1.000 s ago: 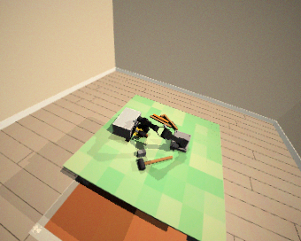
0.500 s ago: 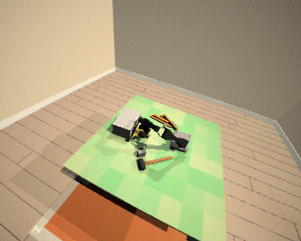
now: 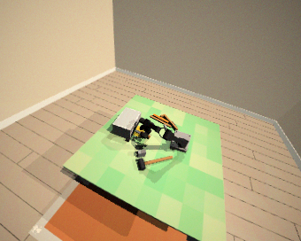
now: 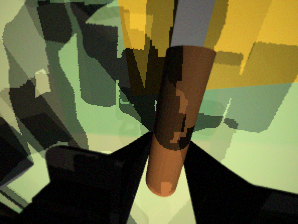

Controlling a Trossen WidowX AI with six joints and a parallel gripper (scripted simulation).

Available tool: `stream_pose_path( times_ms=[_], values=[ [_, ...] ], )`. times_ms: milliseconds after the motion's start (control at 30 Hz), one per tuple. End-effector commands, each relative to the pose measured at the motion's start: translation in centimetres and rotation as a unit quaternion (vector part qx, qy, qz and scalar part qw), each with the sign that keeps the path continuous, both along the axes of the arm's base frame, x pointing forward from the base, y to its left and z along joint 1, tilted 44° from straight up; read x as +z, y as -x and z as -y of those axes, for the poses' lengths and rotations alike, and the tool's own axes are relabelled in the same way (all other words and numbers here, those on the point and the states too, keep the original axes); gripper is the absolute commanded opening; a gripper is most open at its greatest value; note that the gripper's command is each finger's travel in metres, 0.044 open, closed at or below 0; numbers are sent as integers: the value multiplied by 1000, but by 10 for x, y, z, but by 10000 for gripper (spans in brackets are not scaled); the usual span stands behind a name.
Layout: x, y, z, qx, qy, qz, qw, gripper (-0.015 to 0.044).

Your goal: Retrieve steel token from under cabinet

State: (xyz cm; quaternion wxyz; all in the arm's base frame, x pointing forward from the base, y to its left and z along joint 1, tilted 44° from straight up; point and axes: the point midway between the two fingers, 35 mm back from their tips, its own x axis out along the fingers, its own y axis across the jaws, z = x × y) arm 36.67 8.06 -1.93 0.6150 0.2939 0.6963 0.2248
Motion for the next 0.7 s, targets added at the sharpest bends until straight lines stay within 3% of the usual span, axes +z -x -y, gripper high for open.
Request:
stream_pose_path(
  times_ms=[0, 667],
  values=[
    [0, 5, 0, 1, 0, -2, 1000, 0],
    [3, 24, -2, 1, 0, -2, 1000, 0]
  ],
)
